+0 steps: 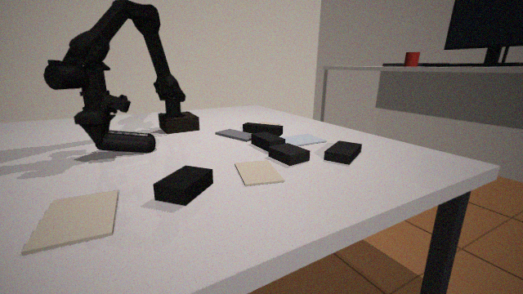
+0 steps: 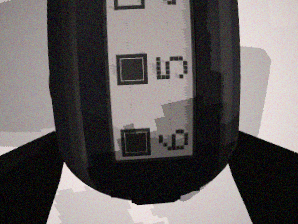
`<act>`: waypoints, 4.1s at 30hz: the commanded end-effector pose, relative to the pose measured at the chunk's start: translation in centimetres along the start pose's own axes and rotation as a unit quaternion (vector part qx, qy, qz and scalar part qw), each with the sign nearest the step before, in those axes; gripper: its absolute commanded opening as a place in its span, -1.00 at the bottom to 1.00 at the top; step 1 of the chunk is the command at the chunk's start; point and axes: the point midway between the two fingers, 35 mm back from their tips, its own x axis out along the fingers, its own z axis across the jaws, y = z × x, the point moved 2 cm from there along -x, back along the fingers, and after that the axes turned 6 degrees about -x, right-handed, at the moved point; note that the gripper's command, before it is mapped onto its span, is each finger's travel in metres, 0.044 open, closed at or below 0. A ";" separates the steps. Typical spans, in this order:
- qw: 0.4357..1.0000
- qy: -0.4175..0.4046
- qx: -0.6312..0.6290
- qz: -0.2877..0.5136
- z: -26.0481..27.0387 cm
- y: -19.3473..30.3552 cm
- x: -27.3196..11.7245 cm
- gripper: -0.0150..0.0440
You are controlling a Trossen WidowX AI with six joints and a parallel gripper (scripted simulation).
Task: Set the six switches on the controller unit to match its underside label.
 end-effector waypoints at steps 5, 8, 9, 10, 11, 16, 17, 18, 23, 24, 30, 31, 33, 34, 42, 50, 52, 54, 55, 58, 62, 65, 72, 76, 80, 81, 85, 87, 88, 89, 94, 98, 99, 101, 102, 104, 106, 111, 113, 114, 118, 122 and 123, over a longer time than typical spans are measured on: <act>1.000 -0.003 -0.003 -0.008 0.2 -0.4 0.9 0.65; 1.000 -0.003 -0.003 -0.008 0.2 -0.4 1.1 0.65; 1.000 -0.003 -0.003 -0.008 0.2 -0.4 1.2 0.65; 1.000 -0.003 -0.003 -0.008 0.2 -0.4 1.3 0.65; 1.000 -0.003 -0.003 -0.008 0.2 -0.4 1.3 0.65; 1.000 -0.003 -0.003 -0.008 0.2 -0.5 1.7 0.65; 1.000 -0.003 -0.003 -0.008 0.2 -0.5 1.8 0.65; 1.000 -0.003 -0.003 -0.008 0.2 -0.5 1.9 0.65; 1.000 -0.003 -0.003 -0.008 0.2 -0.5 2.1 0.65; 1.000 -0.003 -0.003 -0.008 0.2 -0.4 2.1 0.65; 1.000 -0.002 -0.002 -0.004 0.1 -0.2 1.9 0.65; 1.000 -0.001 -0.001 -0.002 0.1 -0.1 1.9 0.74; 1.000 -0.001 -0.001 -0.002 0.1 -0.1 1.9 0.92; 1.000 -0.001 -0.001 -0.002 0.1 -0.1 1.9 1.00; 1.000 -0.001 -0.001 -0.002 0.1 -0.1 1.9 1.00; 1.000 -0.001 -0.001 -0.004 -0.6 -6.1 -2.2 1.00; 1.000 -0.001 -0.001 -0.004 -0.6 -6.1 -2.2 1.00; 1.000 -0.001 -0.001 -0.004 -0.6 -6.1 -2.2 1.00; 1.000 -0.001 -0.001 -0.004 -0.6 -6.1 -2.2 1.00; 1.000 -0.001 -0.001 -0.004 -0.6 -6.1 -2.2 1.00; 1.000 -0.001 -0.001 -0.004 -0.6 -6.1 -2.2 1.00; 1.000 -0.001 -0.001 -0.004 -0.6 -6.1 -2.2 1.00; 0.999 0.006 0.031 -0.007 -0.4 -6.1 -2.3 0.73; 0.975 0.043 0.216 -0.029 0.5 -6.0 -3.0 0.38; 0.913 0.075 0.397 -0.063 1.5 -5.9 -3.7 0.02; 0.891 0.081 0.440 -0.073 1.8 -6.0 -3.8 -0.07; 0.787 0.100 0.597 -0.117 2.7 -6.0 -4.5 -0.42; 0.731 0.105 0.660 -0.139 3.2 -6.1 -4.7 -0.49; 0.715 0.105 0.676 -0.145 3.3 -6.1 -4.8 -0.49; 0.709 0.106 0.681 -0.147 3.3 -6.1 -4.8 -0.49; 0.709 0.106 0.681 -0.147 3.3 -6.1 -4.8 -0.49; 0.709 0.106 0.681 -0.147 3.3 -6.1 -4.8 -0.49; 0.709 0.106 0.681 -0.147 3.3 -6.1 -4.8 -0.49; 0.709 0.106 0.681 -0.147 3.3 -6.1 -4.8 -0.49; 0.709 0.106 0.681 -0.147 3.3 -6.1 -4.8 -0.49; 0.709 0.106 0.681 -0.147 3.3 -6.1 -4.8 -0.49; 0.709 0.106 0.681 -0.147 3.3 -6.1 -4.8 -0.49; 0.714 0.106 0.677 -0.146 3.3 -6.1 -4.9 -0.31; 0.750 0.105 0.640 -0.131 3.1 -5.7 -4.9 -0.14; 0.777 0.103 0.610 -0.120 2.9 -5.4 -4.9 -0.05; 0.871 0.090 0.476 -0.079 2.1 -4.2 -4.9 0.31; 0.942 0.067 0.325 -0.046 1.4 -3.0 -4.9 0.67; 0.956 0.060 0.285 -0.039 1.2 -2.7 -4.9 0.75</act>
